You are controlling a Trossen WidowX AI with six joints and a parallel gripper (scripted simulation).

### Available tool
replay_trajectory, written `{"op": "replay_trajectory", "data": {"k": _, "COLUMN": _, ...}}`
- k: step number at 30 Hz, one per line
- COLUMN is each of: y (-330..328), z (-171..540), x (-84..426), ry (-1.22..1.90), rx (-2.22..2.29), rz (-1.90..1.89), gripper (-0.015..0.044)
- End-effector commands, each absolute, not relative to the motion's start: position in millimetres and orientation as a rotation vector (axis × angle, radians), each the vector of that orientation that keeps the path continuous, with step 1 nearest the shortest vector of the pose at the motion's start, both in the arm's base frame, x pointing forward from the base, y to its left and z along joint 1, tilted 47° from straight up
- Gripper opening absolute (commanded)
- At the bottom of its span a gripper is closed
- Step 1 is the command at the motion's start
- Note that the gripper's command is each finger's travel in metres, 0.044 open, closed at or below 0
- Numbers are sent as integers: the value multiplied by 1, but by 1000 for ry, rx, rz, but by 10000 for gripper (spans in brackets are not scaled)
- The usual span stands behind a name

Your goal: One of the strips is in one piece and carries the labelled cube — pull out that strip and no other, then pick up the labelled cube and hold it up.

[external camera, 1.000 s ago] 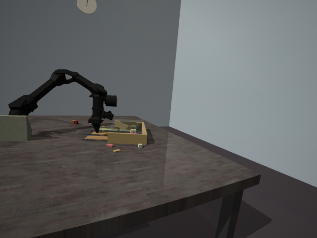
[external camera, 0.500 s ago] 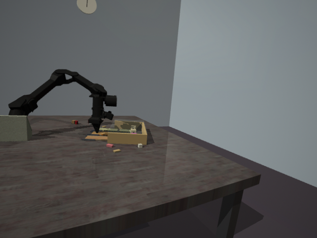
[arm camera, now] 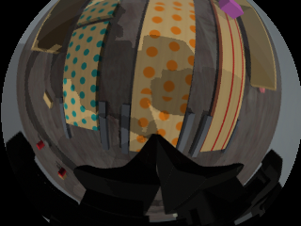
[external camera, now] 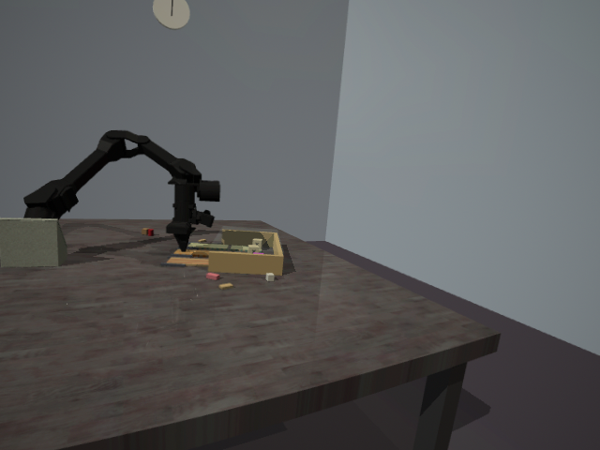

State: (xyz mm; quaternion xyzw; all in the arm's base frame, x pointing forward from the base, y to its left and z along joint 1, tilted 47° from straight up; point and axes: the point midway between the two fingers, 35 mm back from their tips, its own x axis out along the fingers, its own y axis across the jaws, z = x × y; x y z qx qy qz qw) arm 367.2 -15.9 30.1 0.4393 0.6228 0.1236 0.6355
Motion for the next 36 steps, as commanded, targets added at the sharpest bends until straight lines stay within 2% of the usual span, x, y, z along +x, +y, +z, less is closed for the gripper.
{"op": "replay_trajectory", "data": {"k": 1, "y": -11, "z": 29, "x": 361, "ry": 1437, "rx": 1013, "rz": 285, "gripper": 0}}
{"op": "replay_trajectory", "data": {"k": 16, "y": -20, "z": 35, "x": 367, "ry": 1436, "rx": 1013, "rz": 285, "gripper": 0}}
{"op": "replay_trajectory", "data": {"k": 36, "y": -2, "z": 35, "x": 342, "ry": 1438, "rx": 1014, "rz": 285, "gripper": 0}}
